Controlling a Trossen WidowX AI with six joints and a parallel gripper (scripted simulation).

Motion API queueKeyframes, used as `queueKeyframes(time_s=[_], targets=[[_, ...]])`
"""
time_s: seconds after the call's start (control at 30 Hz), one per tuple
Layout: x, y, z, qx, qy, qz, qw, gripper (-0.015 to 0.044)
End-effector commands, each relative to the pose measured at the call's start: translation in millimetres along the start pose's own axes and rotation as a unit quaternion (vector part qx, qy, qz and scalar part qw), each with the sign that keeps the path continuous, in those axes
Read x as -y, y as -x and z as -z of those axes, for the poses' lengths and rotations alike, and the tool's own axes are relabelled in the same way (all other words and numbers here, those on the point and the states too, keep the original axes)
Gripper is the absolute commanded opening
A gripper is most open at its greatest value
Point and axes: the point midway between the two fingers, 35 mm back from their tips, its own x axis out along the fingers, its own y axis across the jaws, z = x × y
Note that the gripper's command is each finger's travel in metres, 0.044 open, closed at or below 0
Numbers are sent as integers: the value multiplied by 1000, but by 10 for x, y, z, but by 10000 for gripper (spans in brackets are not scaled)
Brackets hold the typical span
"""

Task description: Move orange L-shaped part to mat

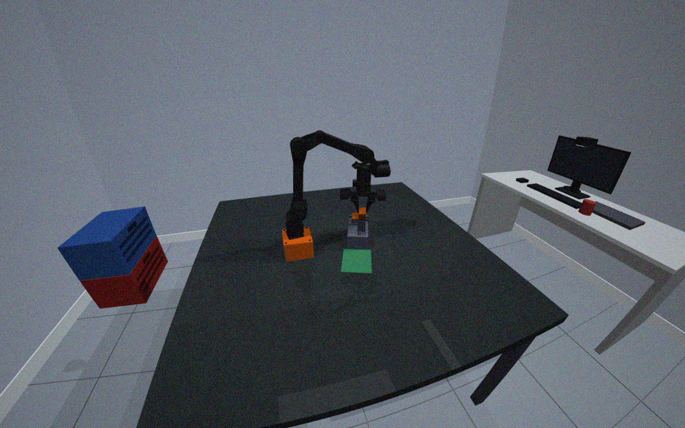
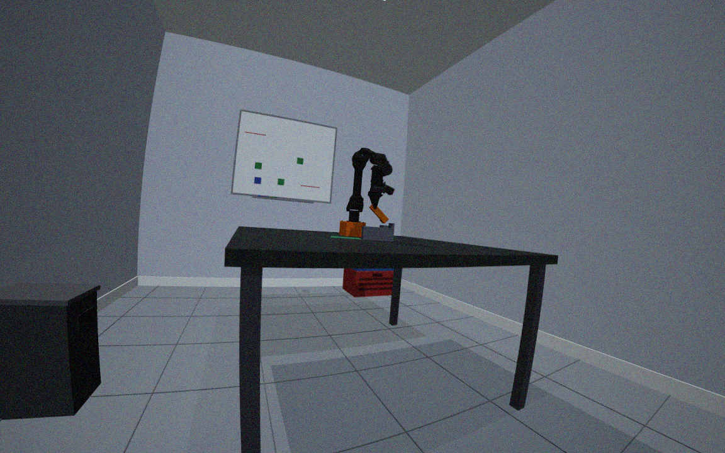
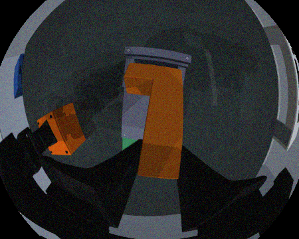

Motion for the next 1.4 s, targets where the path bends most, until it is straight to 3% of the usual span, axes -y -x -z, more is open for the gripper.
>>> queueKeyframes(time_s=[0.0, 1.03, 1.37], targets=[[-14, -4, 149, 1, 0, 0, 1000, 0], [-140, -5, 1488, -5, 0, 0, 1000, 0], [-149, -56, 1546, -6, 0, -1, 1000, 0]])
